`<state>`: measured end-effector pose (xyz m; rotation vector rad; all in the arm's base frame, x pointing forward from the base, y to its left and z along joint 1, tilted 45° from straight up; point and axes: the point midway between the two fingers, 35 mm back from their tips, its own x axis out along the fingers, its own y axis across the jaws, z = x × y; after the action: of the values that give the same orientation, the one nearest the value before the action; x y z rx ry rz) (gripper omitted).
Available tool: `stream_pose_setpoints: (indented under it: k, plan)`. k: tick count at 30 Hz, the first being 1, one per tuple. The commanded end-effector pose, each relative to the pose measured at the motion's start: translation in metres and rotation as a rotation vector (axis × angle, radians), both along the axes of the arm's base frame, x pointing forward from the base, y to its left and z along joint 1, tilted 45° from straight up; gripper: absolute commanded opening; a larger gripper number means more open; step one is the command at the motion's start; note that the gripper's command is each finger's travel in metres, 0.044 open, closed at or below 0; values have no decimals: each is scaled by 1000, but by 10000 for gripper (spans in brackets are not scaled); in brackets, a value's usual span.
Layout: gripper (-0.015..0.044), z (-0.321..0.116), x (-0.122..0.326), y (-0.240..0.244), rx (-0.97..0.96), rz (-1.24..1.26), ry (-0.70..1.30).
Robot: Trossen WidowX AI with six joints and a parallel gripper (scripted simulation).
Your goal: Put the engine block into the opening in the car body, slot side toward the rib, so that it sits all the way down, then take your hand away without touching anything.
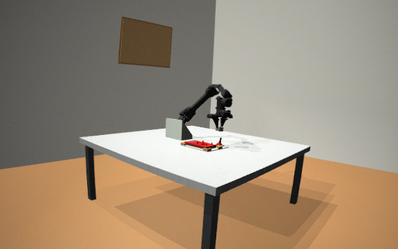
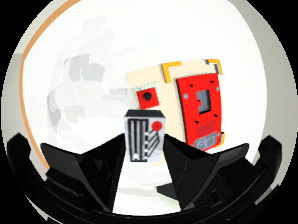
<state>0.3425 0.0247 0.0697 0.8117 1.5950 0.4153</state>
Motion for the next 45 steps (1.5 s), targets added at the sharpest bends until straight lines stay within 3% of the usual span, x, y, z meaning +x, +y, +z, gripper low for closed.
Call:
stream_pose_setpoints:
  k: [1, 44, 45]
  plan:
    - [0, -16, 1, -7, -5, 25, -18]
    - [0, -141, -13, -54, 1, 212, -202]
    - [26, -140, -12, -54, 1, 214, -204]
